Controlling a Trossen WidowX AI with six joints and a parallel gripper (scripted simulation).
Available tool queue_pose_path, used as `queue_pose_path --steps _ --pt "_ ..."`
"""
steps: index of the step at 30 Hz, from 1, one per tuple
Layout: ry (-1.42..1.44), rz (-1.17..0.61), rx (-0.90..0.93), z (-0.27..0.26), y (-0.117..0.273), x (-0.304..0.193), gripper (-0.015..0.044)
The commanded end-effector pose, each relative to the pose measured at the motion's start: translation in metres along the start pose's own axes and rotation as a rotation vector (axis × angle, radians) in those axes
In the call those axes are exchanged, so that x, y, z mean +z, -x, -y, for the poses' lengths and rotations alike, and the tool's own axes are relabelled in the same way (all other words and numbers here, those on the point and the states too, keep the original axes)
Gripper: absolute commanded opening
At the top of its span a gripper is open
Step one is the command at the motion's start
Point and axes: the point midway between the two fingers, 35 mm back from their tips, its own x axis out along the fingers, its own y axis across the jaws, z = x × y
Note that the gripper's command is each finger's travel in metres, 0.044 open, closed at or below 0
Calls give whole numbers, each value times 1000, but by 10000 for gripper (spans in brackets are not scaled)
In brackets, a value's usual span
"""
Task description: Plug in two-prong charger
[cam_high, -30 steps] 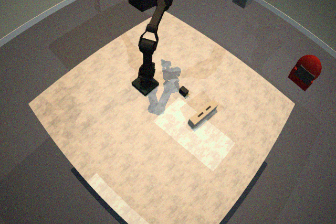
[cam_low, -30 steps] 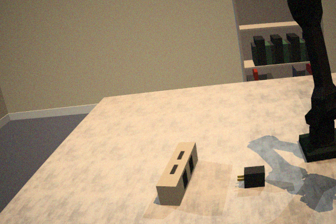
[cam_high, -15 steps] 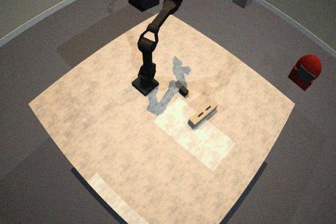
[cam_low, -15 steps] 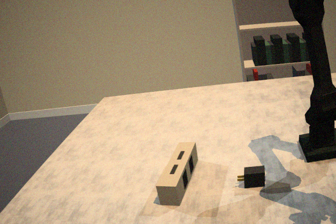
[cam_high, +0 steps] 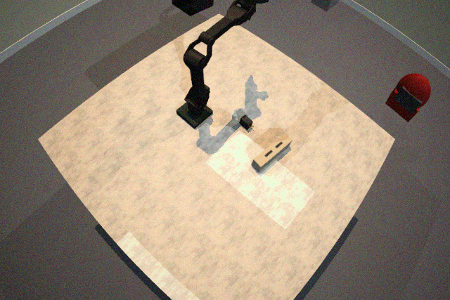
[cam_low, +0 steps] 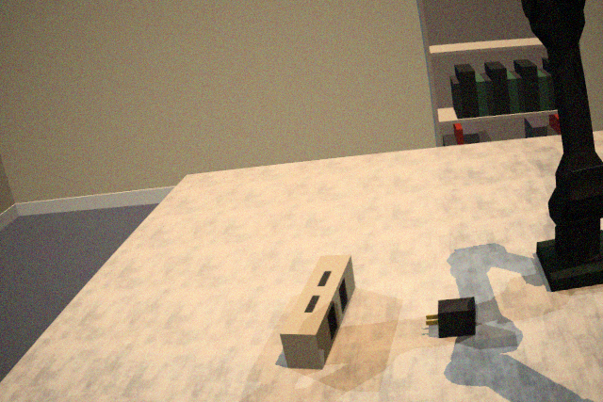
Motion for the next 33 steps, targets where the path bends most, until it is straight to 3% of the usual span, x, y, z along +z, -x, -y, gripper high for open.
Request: queue_pose_path --steps 1,16,33 --pt "1 50 -62 20 5 16 440" --pt "-30 248 -346 108 49 77 440" --pt "-104 416 -679 200 127 118 440"
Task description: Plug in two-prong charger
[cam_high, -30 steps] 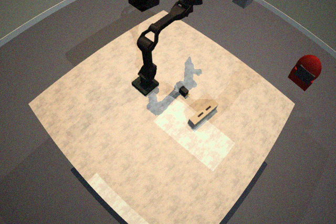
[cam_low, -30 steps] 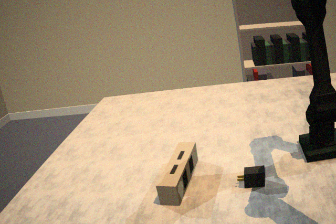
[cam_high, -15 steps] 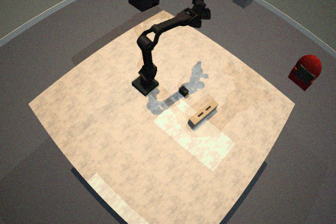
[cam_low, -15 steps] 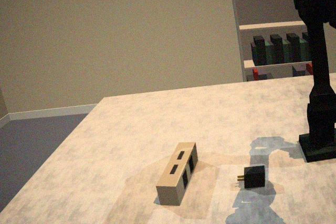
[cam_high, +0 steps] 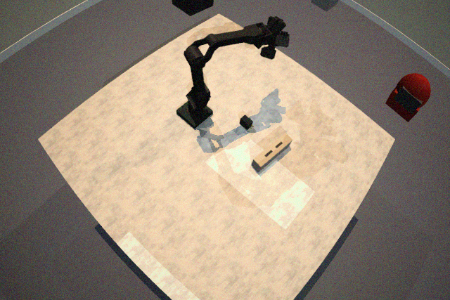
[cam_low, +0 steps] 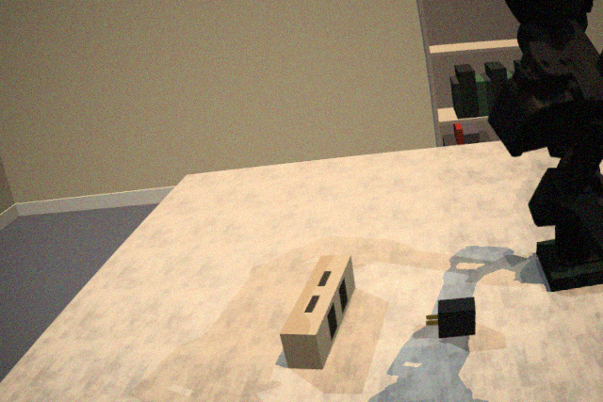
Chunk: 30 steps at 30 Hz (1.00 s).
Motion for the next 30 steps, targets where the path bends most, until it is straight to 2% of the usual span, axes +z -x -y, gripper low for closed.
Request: queue_pose_path --steps 1,16,30 --pt "-9 25 -68 22 1 11 440" --pt "-81 96 -364 120 20 46 440" --pt "-173 96 -634 207 58 54 440"
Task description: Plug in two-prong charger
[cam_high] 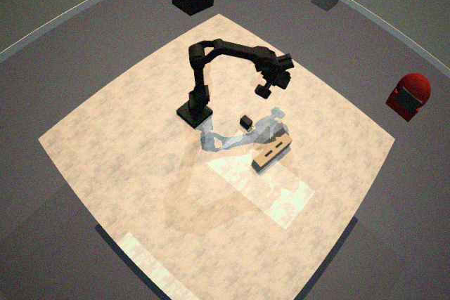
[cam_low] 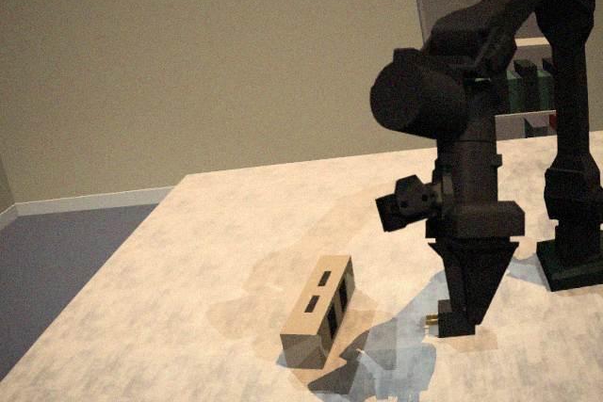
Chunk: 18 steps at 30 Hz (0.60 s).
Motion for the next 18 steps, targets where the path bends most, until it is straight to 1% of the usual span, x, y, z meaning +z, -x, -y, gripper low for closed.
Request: queue_pose_path --steps 1,18 --pt "-15 -9 -68 23 -2 2 440" --pt "-107 -108 -365 129 3 -5 440"
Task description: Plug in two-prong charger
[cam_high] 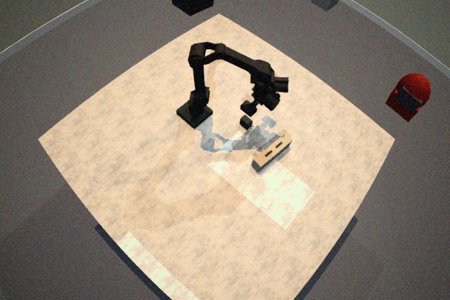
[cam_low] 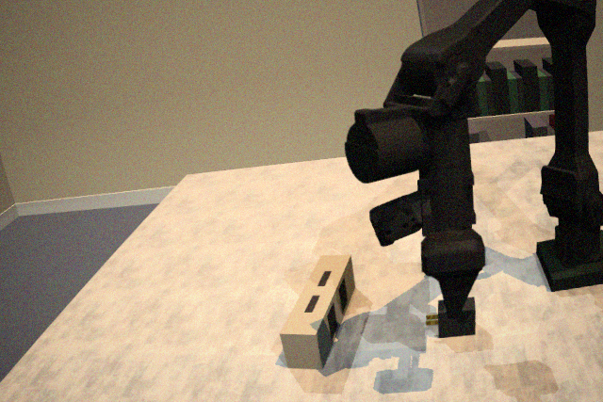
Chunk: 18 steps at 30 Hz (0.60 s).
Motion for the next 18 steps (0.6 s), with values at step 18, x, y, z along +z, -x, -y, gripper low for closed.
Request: queue_pose_path --steps 18 --pt "-36 -84 -143 56 -16 -8 440"
